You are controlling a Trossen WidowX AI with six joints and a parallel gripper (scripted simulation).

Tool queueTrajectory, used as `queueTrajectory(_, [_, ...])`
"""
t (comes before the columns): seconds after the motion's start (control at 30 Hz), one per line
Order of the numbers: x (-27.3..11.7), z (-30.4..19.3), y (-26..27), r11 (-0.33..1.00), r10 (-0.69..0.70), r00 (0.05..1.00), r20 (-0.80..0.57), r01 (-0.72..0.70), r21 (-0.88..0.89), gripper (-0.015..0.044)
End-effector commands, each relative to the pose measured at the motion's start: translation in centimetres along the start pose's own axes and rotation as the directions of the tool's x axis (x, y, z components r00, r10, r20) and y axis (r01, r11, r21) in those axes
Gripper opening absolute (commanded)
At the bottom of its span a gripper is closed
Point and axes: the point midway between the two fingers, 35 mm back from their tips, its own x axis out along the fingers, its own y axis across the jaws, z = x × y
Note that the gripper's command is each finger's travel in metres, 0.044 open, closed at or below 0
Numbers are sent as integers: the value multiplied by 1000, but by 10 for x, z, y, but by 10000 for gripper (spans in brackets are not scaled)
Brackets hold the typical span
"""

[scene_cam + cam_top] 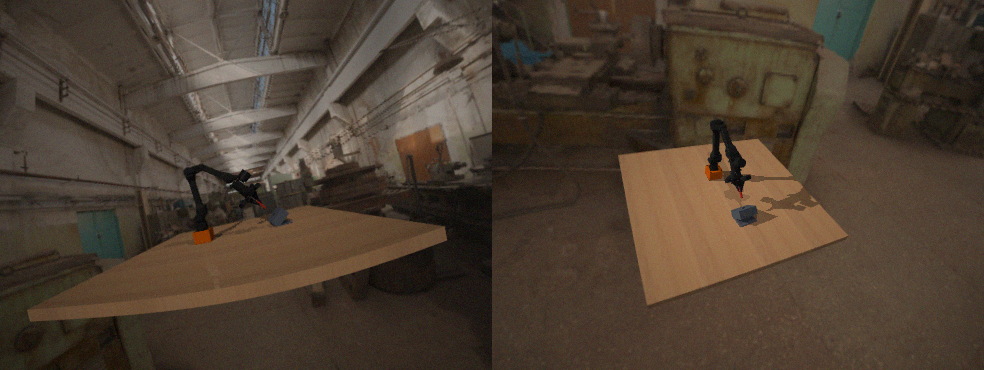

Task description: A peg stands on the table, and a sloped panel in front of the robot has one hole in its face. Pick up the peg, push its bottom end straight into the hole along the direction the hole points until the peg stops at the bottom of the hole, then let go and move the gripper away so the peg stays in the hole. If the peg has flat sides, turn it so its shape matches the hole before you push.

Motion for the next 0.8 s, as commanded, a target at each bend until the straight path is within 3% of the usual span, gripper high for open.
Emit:
queueTrajectory(0.0, [7, 0, 0, 1000, 1, 1000, -3, -1, 8, 0])
queueTrajectory(0.77, [33, 6, -1, 999, 20, 1000, 13, -20, 26, 0])
